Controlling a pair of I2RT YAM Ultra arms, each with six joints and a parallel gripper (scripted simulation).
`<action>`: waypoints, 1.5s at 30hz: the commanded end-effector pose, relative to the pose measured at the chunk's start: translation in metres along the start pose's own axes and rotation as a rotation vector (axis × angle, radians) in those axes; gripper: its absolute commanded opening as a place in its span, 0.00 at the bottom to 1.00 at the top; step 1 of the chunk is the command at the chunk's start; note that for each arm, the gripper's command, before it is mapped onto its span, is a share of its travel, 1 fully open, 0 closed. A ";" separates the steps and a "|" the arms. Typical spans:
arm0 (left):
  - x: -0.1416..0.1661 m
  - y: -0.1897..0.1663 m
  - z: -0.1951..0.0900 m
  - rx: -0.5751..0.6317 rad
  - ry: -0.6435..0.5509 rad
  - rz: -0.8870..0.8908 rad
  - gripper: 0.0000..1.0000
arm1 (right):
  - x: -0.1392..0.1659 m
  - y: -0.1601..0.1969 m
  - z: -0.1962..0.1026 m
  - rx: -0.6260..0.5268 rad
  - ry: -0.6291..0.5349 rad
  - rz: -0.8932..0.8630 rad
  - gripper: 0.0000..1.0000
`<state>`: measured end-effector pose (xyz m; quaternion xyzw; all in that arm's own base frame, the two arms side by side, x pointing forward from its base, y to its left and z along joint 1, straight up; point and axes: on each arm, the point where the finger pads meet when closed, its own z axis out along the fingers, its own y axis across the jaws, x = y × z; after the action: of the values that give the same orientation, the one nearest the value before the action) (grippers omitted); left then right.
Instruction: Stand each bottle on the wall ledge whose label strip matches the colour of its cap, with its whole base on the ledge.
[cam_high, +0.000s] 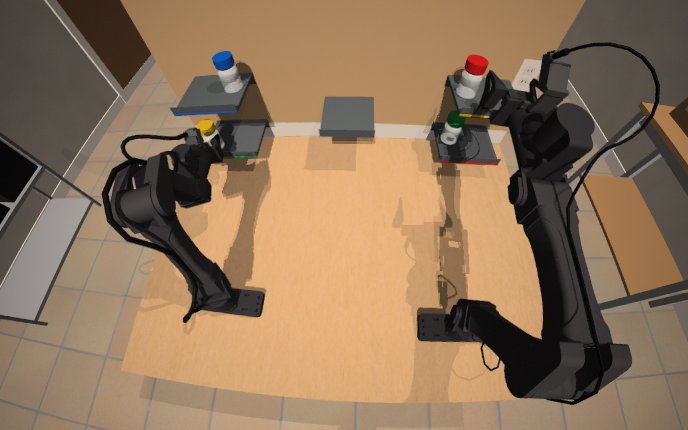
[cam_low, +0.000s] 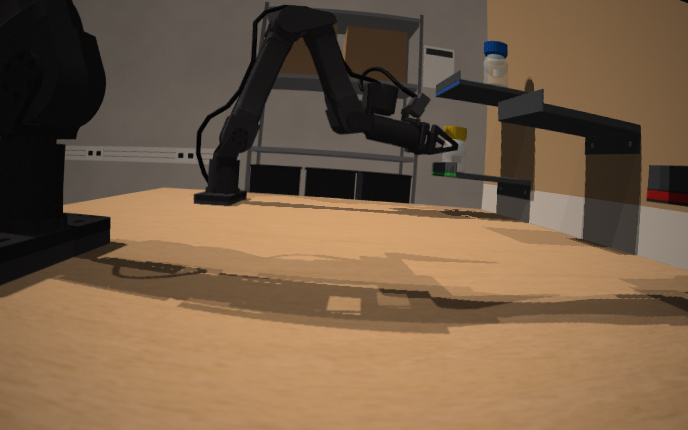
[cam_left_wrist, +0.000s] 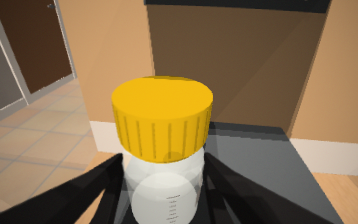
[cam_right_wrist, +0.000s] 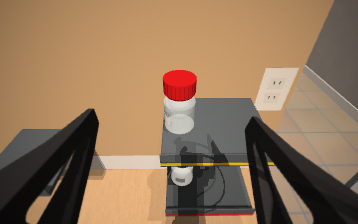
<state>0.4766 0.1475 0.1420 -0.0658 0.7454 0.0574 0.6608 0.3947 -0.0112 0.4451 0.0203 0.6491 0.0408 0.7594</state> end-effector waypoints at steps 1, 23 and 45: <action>-0.014 -0.010 -0.006 0.039 -0.031 0.012 0.49 | -0.008 0.002 0.003 -0.001 -0.009 -0.005 1.00; -0.014 -0.006 -0.004 0.026 -0.032 0.008 0.49 | 0.075 -0.010 0.109 0.022 0.096 -0.092 0.81; -0.014 -0.006 -0.004 0.026 -0.032 0.008 0.49 | 0.095 -0.010 0.141 0.021 0.145 -0.090 0.81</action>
<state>0.4763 0.1451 0.1419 -0.0618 0.7459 0.0527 0.6611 0.5435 -0.0137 0.3622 -0.0013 0.7076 0.0024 0.7066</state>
